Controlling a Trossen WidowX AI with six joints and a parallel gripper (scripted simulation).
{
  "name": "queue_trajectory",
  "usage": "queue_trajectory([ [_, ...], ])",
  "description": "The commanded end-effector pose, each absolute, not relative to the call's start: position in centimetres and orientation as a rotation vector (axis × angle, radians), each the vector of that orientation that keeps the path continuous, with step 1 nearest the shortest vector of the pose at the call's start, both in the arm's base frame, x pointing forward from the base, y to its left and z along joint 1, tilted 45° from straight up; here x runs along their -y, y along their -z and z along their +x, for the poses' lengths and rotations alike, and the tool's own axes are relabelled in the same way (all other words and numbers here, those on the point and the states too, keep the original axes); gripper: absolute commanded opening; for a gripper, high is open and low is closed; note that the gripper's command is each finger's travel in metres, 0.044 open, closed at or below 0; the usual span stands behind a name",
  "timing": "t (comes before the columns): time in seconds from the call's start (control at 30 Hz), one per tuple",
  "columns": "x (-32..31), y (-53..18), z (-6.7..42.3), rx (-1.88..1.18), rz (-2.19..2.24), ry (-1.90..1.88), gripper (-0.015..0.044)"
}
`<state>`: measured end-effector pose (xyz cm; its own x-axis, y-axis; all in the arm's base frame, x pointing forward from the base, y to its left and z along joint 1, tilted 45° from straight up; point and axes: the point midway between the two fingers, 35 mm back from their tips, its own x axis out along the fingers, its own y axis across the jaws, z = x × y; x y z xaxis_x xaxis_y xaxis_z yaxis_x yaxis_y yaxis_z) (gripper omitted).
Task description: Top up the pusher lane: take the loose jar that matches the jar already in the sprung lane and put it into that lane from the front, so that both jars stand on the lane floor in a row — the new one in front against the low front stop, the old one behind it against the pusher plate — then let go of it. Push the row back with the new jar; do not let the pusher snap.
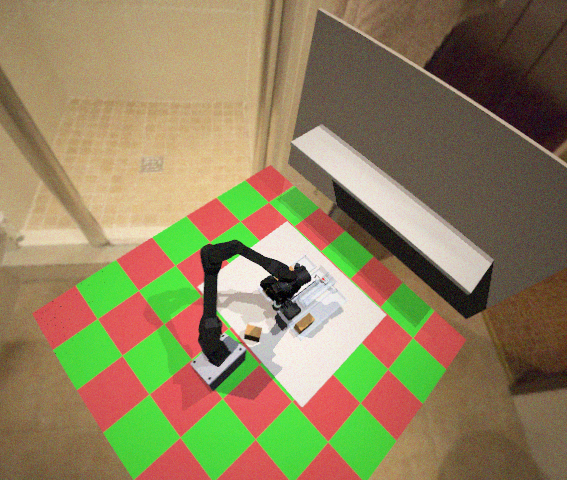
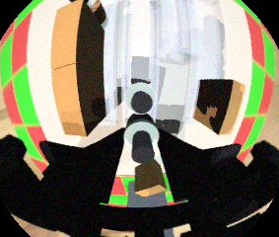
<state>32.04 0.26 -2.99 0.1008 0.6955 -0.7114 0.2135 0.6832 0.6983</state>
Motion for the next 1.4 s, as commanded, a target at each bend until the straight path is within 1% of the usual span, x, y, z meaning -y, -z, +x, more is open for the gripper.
queue_trajectory([
  [0.0, 0.0, 2.6, 33.1, -1.437, 0.795, -0.424, 0.0000],
  [1.37, 0.4, 2.4, 34.4, -1.436, 0.795, -0.424, 0.0000],
])
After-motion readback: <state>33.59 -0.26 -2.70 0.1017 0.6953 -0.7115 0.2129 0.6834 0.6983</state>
